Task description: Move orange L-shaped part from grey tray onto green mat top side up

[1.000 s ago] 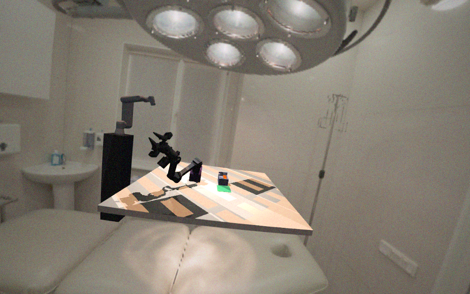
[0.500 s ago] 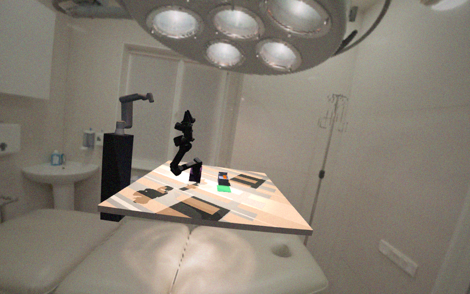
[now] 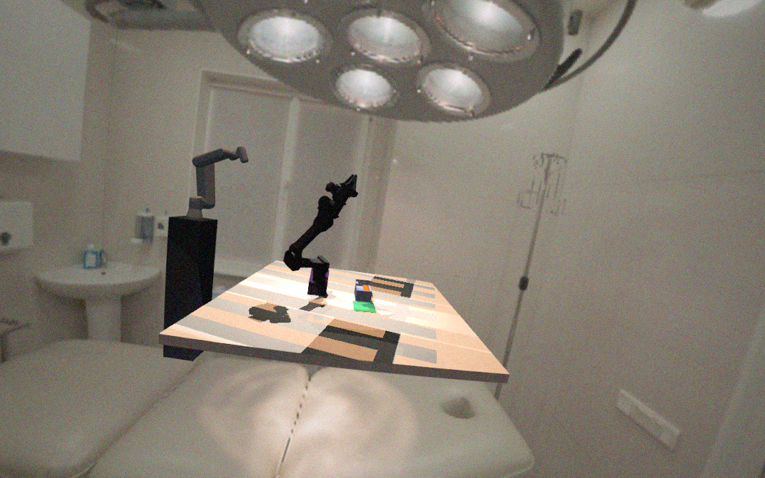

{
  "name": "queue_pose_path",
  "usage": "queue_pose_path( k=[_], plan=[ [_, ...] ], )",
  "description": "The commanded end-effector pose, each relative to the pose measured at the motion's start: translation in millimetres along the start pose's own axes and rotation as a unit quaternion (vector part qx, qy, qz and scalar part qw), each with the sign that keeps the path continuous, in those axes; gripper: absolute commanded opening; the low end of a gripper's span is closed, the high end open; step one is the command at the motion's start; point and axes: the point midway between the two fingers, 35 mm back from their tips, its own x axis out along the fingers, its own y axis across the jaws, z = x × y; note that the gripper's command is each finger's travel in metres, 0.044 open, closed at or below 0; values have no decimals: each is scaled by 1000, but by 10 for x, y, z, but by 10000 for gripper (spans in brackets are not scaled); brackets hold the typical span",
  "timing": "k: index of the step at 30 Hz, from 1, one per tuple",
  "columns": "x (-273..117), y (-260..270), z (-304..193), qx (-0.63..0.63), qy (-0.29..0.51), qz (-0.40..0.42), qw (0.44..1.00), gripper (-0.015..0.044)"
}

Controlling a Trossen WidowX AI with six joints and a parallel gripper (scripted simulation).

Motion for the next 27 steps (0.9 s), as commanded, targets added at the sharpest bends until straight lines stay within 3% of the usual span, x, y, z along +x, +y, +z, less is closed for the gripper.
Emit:
queue_pose_path(
  k=[1,8,14,20,27],
  plan=[
    [189,336,-666,65,105,27,992,180],
    [268,886,-1712,136,273,64,950,180],
    [46,1406,-2597,201,433,76,875,180],
    [-442,1935,-3391,251,596,61,761,180],
    [-1336,2442,-4089,251,771,6,585,180]
  ],
)
